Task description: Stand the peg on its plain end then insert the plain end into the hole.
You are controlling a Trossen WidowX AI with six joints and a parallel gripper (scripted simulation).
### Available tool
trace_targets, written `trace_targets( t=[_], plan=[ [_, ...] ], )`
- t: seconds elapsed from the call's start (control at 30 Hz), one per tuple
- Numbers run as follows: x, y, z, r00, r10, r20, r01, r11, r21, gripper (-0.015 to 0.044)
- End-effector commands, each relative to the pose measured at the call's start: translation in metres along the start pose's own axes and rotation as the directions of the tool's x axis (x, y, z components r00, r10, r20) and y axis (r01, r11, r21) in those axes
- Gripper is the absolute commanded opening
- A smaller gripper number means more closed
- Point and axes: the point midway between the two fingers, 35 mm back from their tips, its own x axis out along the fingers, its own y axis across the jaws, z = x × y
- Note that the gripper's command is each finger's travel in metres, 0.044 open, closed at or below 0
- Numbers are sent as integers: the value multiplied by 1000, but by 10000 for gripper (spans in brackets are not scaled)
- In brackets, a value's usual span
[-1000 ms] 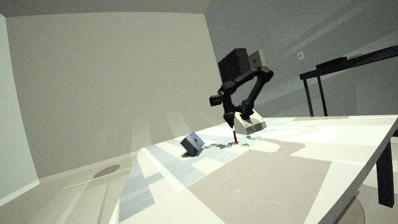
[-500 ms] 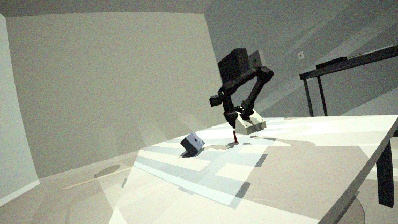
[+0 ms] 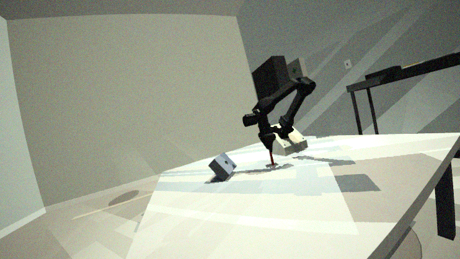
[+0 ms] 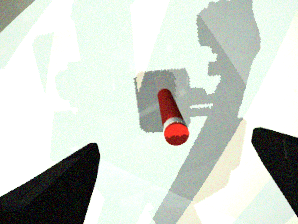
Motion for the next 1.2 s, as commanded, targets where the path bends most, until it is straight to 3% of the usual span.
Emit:
trace_targets(
  t=[0.0,0.83,1.17],
  plan=[
    [8,0,1,1000,-4,4,4,1000,5,440],
    [45,-1,4,1000,-11,7,11,1000,5,440],
    [41,-1,3,1000,-6,3,6,1000,0,178]
  ],
)
